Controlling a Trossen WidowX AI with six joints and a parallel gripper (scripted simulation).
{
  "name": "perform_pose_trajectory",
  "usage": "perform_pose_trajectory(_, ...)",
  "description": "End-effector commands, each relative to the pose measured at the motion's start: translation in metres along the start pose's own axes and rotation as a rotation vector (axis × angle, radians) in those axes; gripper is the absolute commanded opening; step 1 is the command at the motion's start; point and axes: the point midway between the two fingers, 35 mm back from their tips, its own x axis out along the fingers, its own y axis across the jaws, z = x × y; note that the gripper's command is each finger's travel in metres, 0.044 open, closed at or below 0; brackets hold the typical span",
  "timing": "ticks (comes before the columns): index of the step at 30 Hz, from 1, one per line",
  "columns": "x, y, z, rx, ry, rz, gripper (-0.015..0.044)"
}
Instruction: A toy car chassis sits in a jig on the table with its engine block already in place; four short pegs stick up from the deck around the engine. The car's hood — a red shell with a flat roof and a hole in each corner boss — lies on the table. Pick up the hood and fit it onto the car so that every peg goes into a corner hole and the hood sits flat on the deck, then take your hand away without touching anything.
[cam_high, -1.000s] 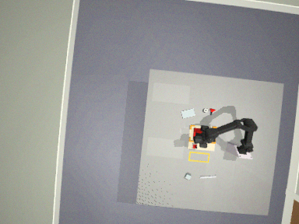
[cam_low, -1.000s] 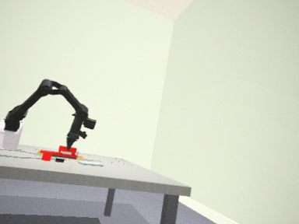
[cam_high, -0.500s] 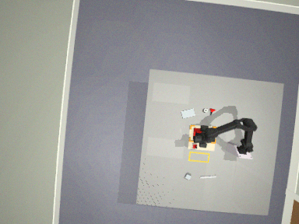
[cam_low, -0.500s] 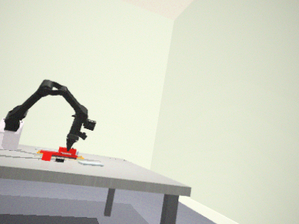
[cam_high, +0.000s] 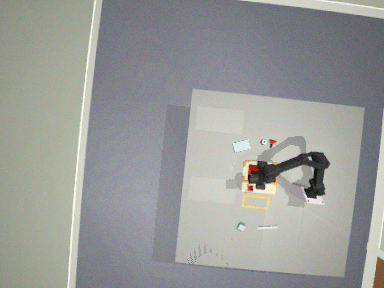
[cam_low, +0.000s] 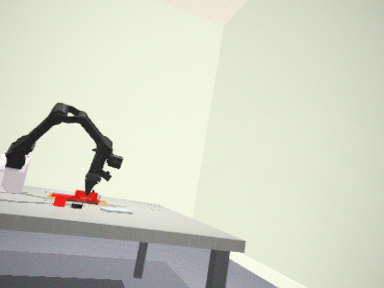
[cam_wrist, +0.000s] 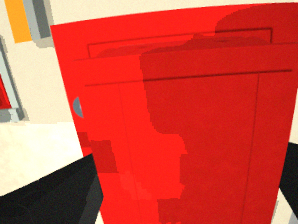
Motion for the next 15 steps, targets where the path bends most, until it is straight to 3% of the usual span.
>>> perform_pose_trajectory(1,-0.0007,-0.0001,0.0001,0.000,-0.001,0.000,0.0000)
perform_pose_trajectory(15,0.0000,0.0000,0.0000,0.000,0.000,0.000,0.0368)
